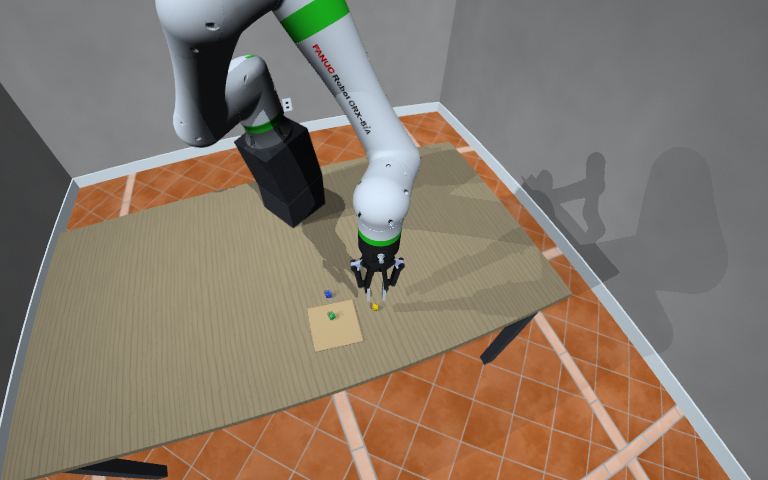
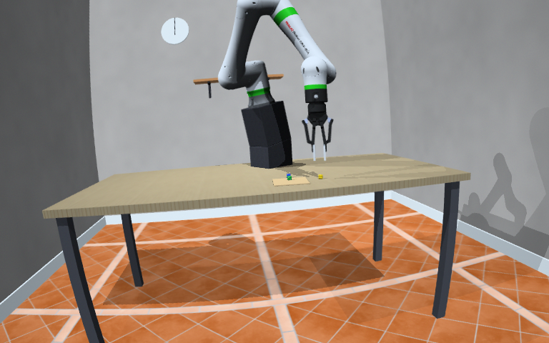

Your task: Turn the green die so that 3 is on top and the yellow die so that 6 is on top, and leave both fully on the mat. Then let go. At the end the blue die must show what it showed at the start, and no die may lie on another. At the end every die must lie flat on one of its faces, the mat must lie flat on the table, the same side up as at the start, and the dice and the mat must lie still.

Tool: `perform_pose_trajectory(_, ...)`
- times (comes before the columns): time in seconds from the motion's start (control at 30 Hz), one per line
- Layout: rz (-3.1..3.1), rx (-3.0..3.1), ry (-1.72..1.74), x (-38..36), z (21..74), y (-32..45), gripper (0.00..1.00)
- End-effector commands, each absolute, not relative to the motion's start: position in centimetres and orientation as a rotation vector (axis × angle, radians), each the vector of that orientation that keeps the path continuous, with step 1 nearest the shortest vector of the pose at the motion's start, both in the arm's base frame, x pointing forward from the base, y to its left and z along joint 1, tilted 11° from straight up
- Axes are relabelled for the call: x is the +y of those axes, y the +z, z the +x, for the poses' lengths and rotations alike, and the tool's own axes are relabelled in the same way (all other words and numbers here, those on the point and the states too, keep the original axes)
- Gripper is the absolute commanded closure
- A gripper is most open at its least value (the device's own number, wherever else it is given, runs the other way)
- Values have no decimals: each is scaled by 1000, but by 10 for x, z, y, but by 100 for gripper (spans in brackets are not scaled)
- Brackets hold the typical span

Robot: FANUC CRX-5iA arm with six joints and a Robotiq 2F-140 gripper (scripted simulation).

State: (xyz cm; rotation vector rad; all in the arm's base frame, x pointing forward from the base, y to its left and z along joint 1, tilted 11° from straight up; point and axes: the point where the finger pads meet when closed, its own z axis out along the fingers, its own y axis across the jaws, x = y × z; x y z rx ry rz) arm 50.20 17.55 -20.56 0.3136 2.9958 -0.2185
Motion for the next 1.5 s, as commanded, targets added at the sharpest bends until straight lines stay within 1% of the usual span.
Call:
perform_pose_trajectory(0.0,314,2996,-218,176,502,-205,81)
perform_pose_trajectory(1.47,315,2989,-223,174,504,-217,81)
